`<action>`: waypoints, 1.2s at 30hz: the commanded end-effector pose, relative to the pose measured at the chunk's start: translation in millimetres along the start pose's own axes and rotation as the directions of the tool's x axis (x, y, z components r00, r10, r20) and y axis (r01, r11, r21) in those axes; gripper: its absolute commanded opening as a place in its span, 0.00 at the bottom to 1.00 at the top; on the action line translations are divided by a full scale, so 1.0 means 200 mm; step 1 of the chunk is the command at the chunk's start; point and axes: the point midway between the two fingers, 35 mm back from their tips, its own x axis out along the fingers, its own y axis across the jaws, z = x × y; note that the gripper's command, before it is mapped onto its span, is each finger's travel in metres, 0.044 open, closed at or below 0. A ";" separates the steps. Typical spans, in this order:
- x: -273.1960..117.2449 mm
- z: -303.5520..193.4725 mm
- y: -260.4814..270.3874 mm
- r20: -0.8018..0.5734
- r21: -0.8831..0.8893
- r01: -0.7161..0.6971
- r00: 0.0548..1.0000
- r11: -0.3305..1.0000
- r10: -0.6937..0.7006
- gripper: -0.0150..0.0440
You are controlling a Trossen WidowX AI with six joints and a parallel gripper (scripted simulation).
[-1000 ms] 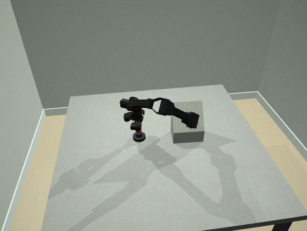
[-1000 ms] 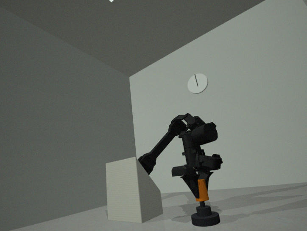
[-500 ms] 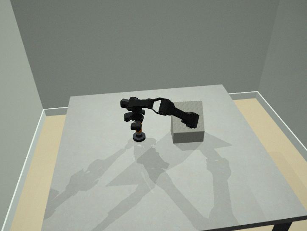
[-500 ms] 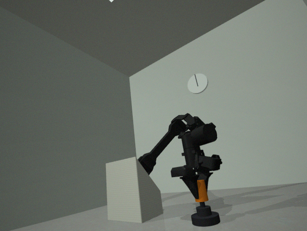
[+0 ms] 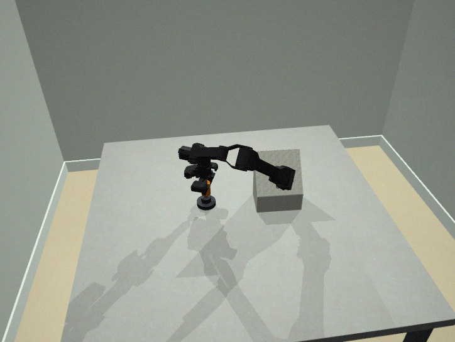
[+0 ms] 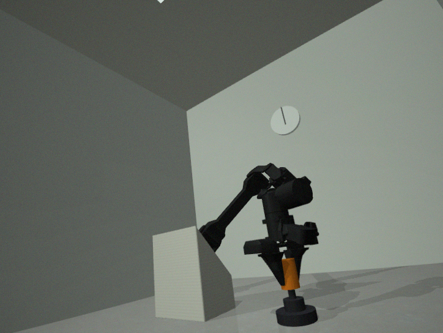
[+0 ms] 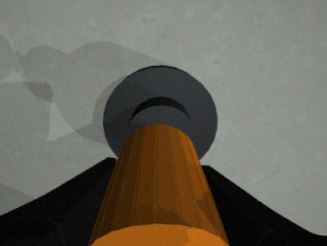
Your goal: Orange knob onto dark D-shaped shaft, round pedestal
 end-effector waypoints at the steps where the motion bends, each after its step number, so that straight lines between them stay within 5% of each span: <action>1: -0.01 0.02 0.00 0.009 0.055 -0.001 1.000 0.998 0.001 0.25; 36: 0.00 0.02 0.00 0.009 0.055 -0.002 1.000 0.998 0.001 0.25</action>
